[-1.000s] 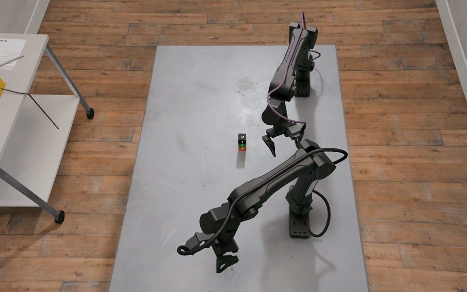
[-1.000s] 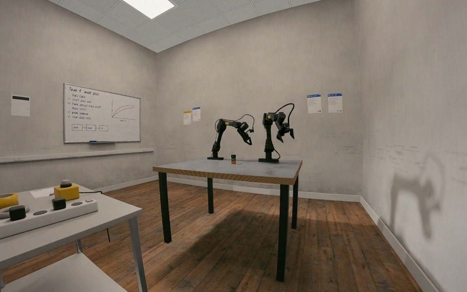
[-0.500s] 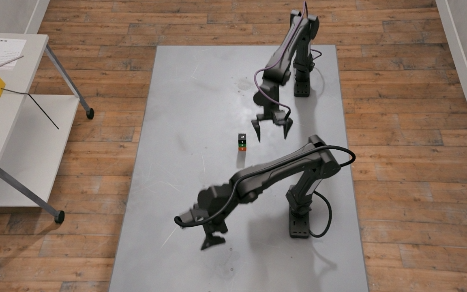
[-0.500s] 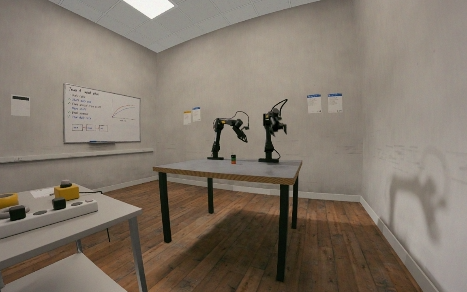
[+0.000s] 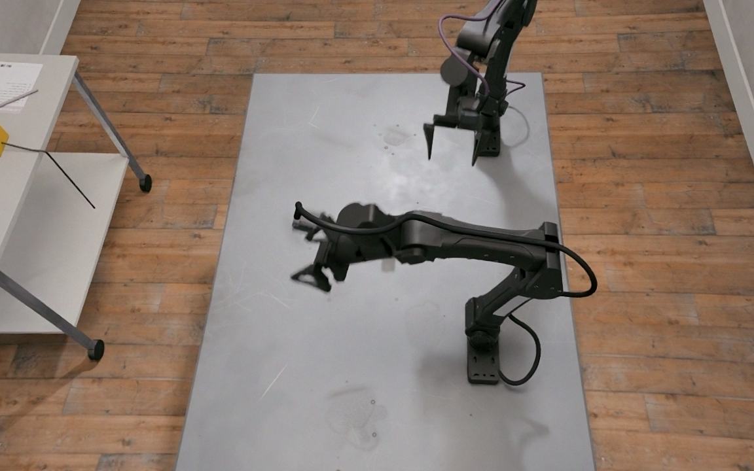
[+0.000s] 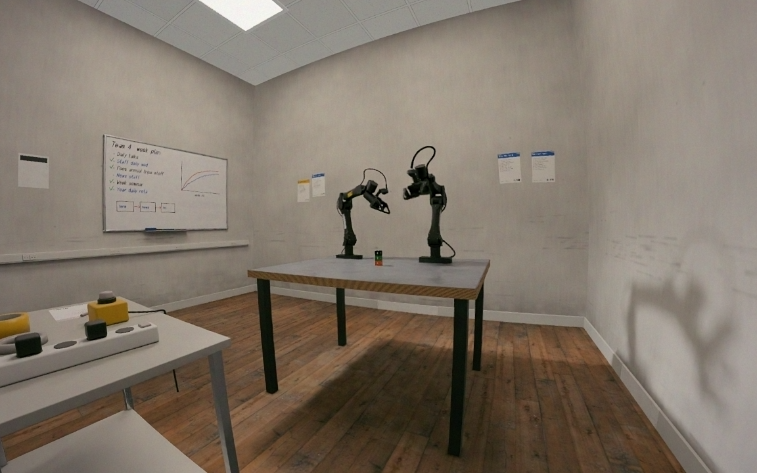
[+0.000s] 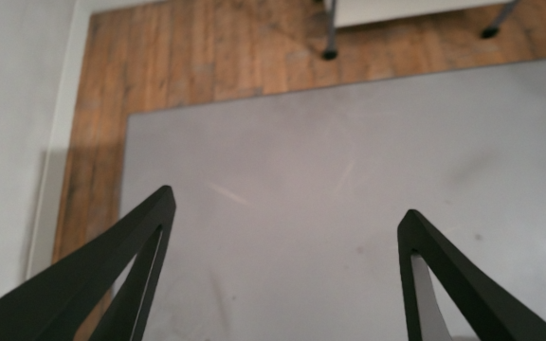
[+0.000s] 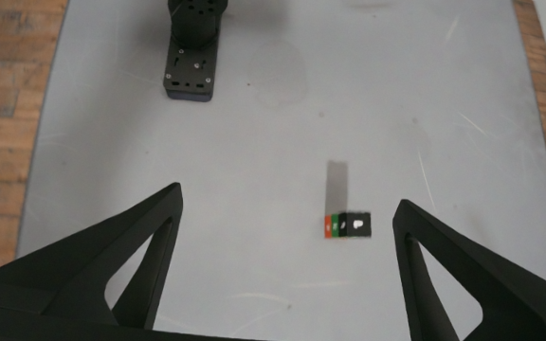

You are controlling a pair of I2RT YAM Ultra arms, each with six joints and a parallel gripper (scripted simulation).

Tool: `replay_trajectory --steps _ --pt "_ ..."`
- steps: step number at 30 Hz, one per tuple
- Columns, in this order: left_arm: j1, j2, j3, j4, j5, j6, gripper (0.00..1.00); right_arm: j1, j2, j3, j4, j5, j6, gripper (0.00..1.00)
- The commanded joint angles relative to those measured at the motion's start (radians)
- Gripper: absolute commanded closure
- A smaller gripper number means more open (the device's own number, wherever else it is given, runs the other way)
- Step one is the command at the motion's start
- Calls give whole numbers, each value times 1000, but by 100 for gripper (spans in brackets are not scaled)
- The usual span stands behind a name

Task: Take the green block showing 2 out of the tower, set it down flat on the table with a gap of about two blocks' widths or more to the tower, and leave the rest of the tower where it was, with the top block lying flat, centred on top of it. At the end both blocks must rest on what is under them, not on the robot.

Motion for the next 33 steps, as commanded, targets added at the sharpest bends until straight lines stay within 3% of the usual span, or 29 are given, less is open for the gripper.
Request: replay_trajectory --steps 1,6,21,23,33 --pt "-93 -59 57 30 60 57 0 17 -109 -48 -46 36 80 0" --pt "-189 -78 76 40 87 91 0 25 -192 -90 -71 57 116 0" --pt "-718 -166 144 42 218 327 0 61 -561 -286 -195 140 271 0" --pt "-718 -166 144 42 218 327 0 61 -561 -286 -195 140 271 0" --pt "-1110 -198 136 23 256 549 0 66 -744 -379 -247 175 345 0"
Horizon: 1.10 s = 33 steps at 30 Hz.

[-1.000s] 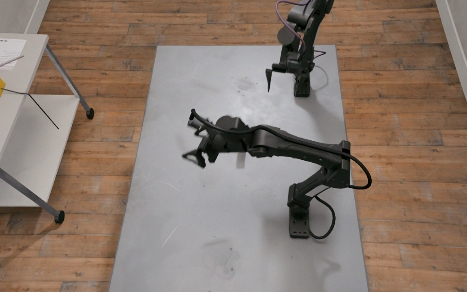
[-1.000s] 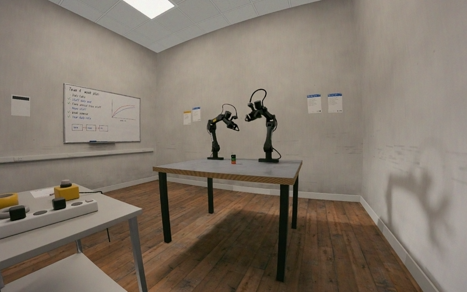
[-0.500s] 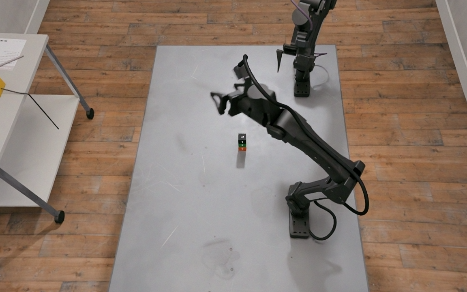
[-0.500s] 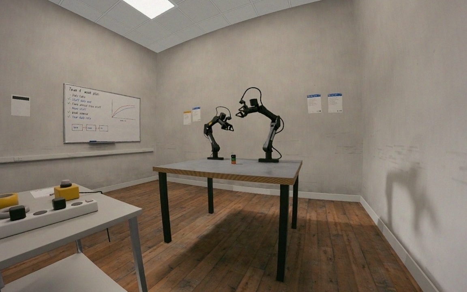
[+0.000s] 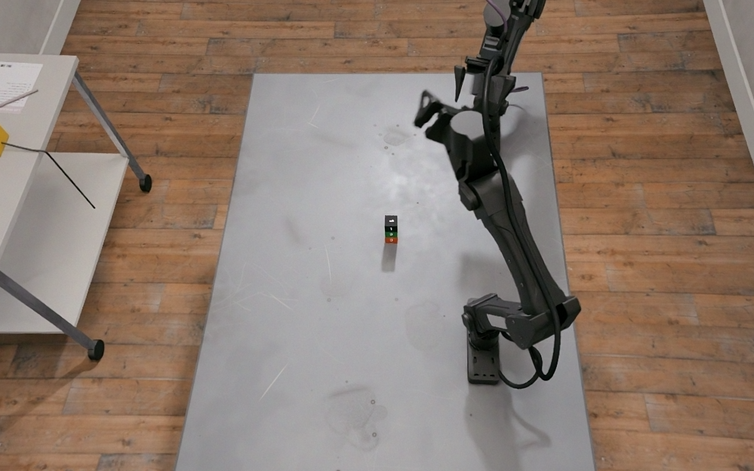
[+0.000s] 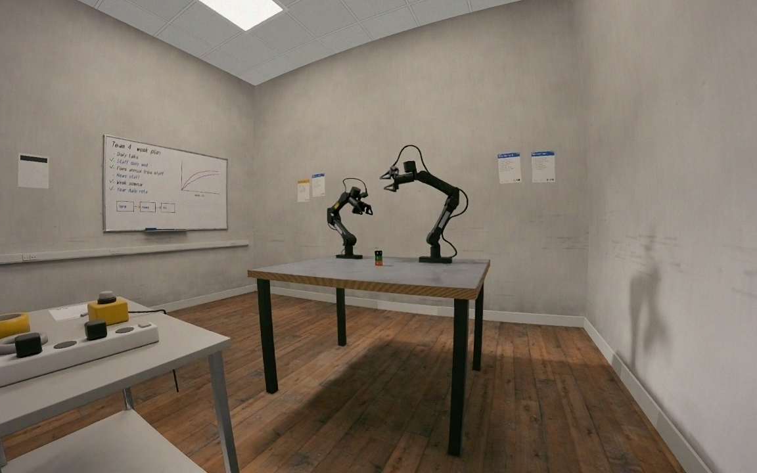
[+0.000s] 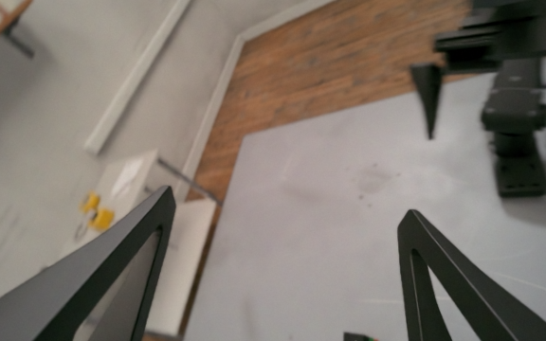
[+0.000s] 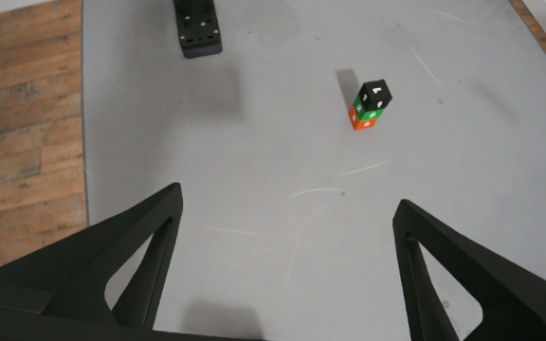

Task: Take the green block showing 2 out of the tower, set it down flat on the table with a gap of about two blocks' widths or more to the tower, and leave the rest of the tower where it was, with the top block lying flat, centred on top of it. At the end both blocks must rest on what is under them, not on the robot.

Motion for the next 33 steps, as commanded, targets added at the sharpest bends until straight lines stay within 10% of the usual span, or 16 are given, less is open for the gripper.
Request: replay_trajectory --steps 1,19,33 --pt "-120 -16 8 -27 13 127 0 10 -62 -29 -28 19 43 0" --pt "-732 218 -269 -3 -263 378 0 5 -171 -77 -35 34 75 0" --pt "-706 553 -439 -69 -579 472 0 7 -171 -77 -35 36 76 0"
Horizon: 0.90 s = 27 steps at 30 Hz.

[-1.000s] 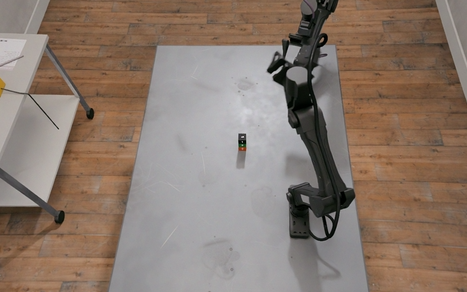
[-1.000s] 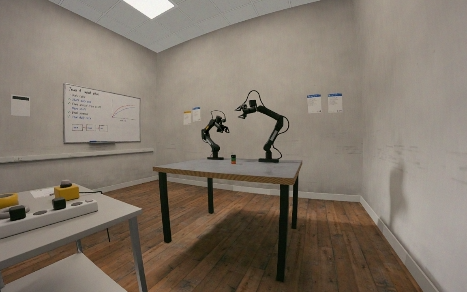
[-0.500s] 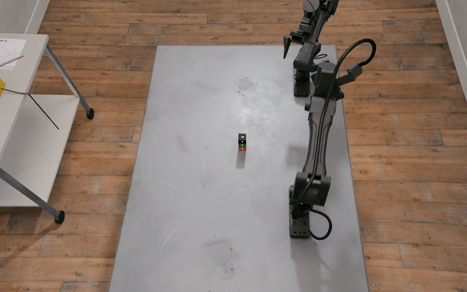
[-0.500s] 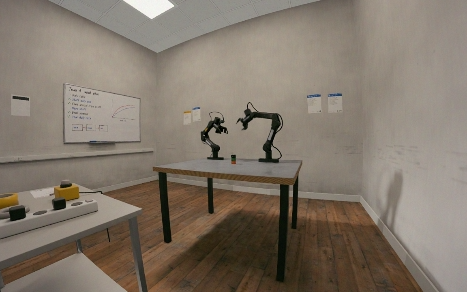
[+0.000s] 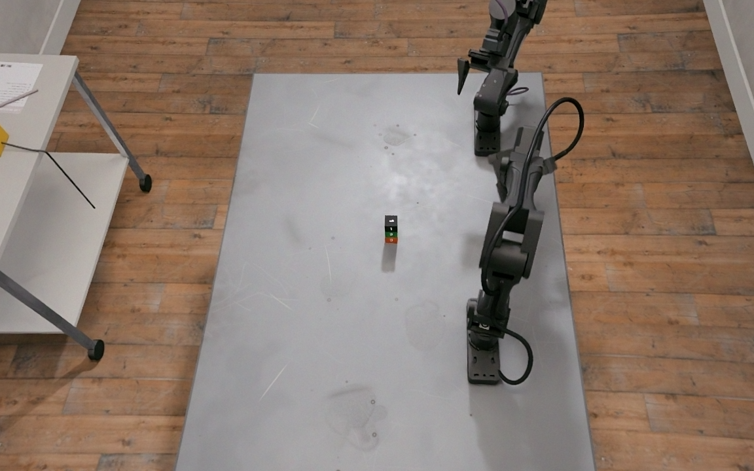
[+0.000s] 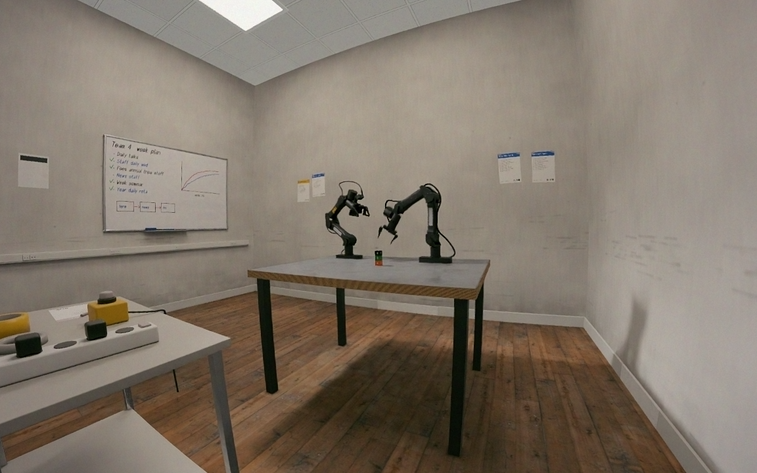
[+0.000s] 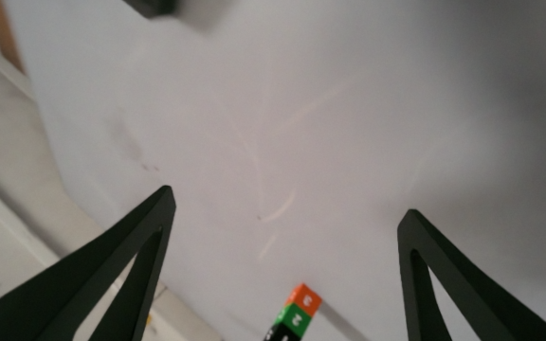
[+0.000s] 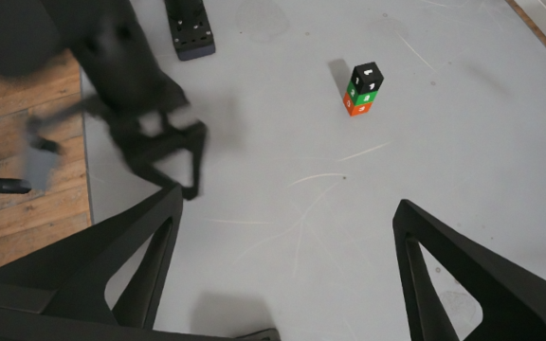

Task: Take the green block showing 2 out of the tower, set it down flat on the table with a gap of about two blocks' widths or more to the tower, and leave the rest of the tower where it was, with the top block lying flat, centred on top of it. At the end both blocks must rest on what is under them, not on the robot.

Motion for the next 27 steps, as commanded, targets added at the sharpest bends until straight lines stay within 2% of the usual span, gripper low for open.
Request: replay_trajectory --steps 1,6,8,15,21,27 --pt "21 59 -2 -65 -146 72 0 7 -20 -11 4 6 10 0" --pt "32 148 23 -138 -294 153 0 9 -12 0 5 5 6 0" --pt "32 148 23 -138 -294 153 0 9 -12 0 5 5 6 0" --pt "43 259 20 -268 -508 277 0 9 -12 0 5 5 6 0" --pt "60 320 -10 -364 -554 295 0 9 -12 0 5 5 6 0" --pt "79 308 -29 -383 -571 289 0 9 -12 0 5 5 6 0"
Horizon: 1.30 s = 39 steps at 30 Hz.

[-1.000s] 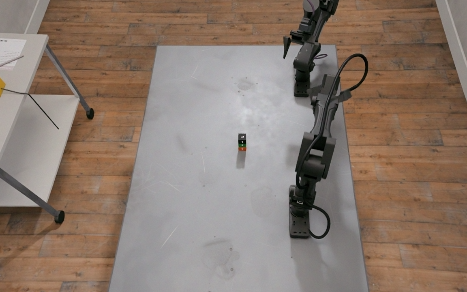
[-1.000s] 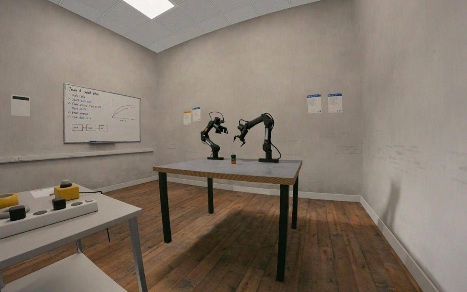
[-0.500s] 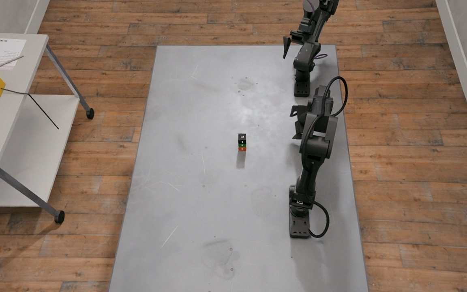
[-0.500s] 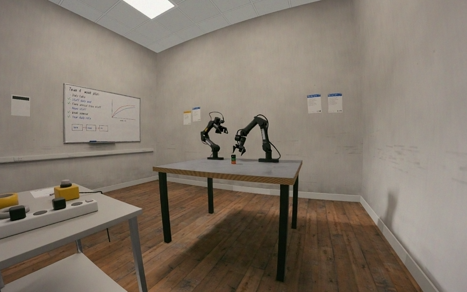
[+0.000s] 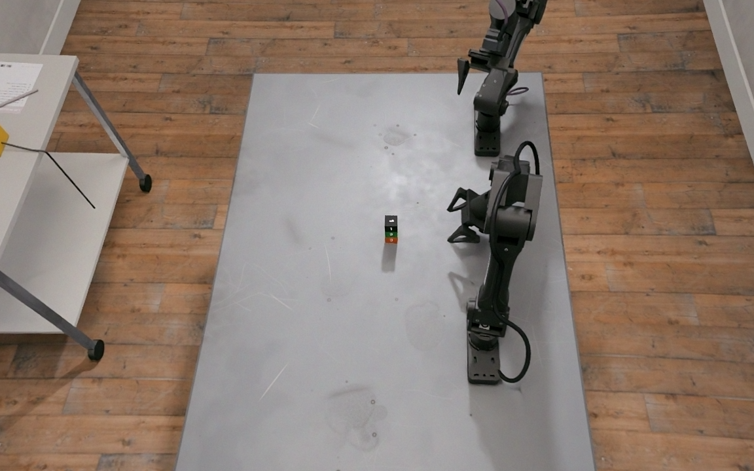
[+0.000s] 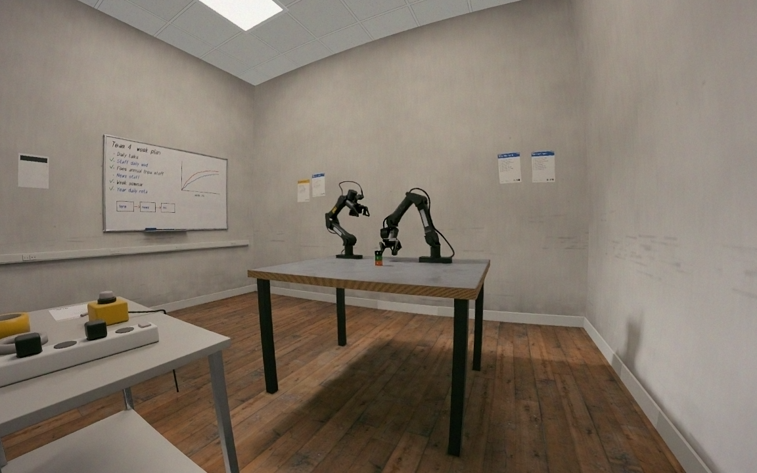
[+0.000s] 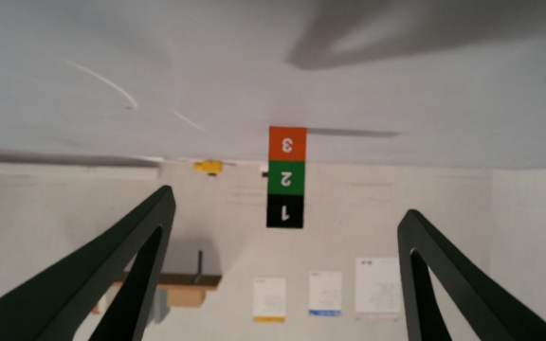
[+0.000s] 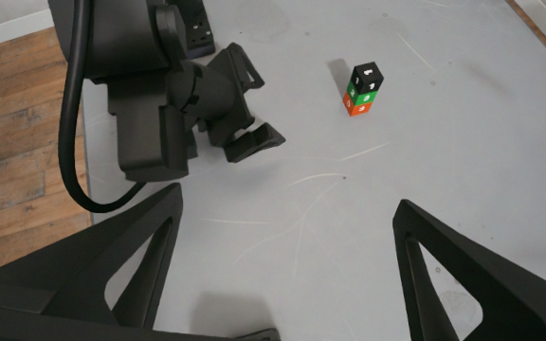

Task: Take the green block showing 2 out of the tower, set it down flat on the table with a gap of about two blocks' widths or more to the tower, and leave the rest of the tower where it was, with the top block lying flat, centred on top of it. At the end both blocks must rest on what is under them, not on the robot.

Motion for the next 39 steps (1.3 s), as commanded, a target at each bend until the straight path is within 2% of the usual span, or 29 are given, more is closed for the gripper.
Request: replay_trajectory --steps 1,9,13,15,26,30,32,33,39 --pt "16 -12 -25 -26 -38 11 0 9 -12 0 5 5 6 0" --pt "18 -15 -28 -19 -27 3 0 9 -12 0 5 5 6 0" --pt "34 -19 -6 -14 38 -50 45 -10 -10 -11 -24 37 47 0" --pt "34 -19 -6 -14 38 -50 45 -10 -10 -11 -24 37 47 0" --pt "262 -40 133 19 265 -229 45 -65 32 -14 -101 245 257 0" --pt "318 -42 164 12 316 -272 45 -77 46 -13 -116 338 329 0" --pt "318 -42 164 12 316 -272 45 -77 46 -13 -116 338 329 0" --pt "331 -41 172 -5 333 -289 45 -59 55 -14 -122 390 367 0" --pt "403 -43 215 -17 399 -348 45 -20 77 -14 -145 521 470 0"
